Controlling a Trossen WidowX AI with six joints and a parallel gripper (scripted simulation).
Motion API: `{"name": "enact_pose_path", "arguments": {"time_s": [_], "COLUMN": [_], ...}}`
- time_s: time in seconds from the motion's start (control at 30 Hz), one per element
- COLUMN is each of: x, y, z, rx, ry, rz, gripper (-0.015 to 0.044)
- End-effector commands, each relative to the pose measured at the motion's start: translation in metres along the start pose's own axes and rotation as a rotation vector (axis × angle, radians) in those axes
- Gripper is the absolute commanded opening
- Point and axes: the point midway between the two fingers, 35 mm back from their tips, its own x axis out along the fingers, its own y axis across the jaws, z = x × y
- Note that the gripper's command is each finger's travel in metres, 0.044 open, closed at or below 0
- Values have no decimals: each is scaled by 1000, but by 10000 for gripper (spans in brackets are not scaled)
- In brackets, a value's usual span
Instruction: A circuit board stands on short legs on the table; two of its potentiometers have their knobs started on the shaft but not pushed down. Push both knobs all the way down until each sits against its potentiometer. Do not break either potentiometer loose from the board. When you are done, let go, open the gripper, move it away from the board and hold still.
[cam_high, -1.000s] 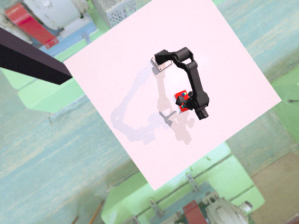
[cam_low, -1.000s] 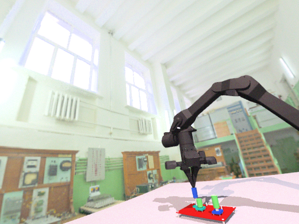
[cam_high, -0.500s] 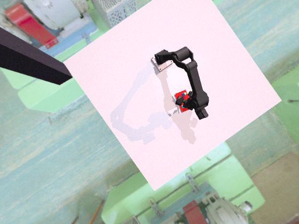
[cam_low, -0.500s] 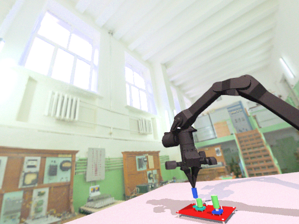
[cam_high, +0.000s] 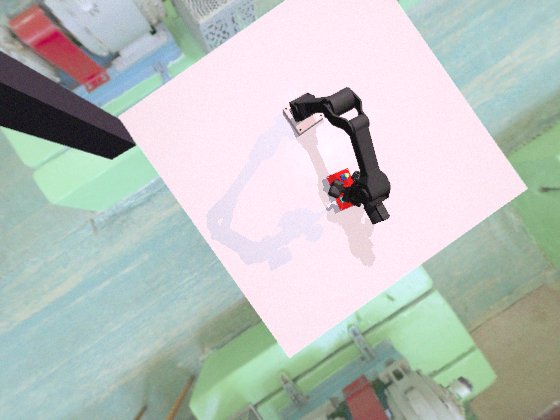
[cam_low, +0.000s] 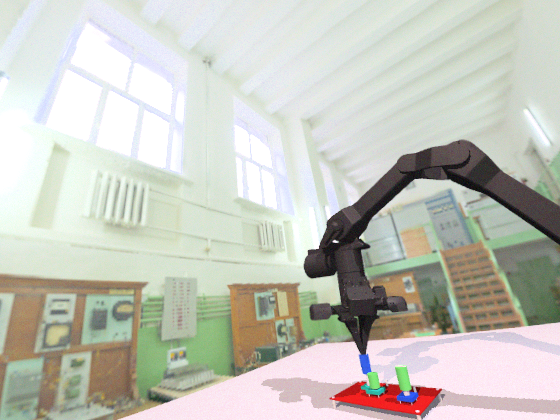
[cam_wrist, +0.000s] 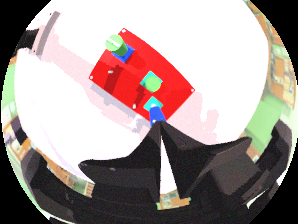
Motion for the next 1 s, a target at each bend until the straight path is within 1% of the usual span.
{"name": "enact_pose_path", "arguments": {"time_s": [0.0, 0.97], "x": [33, 38], "y": [-1, -1], "z": [-2, -2], "rx": [-4, -4], "ry": [-21, -21], "rz": [29, 29], "gripper": [0, 0]}}
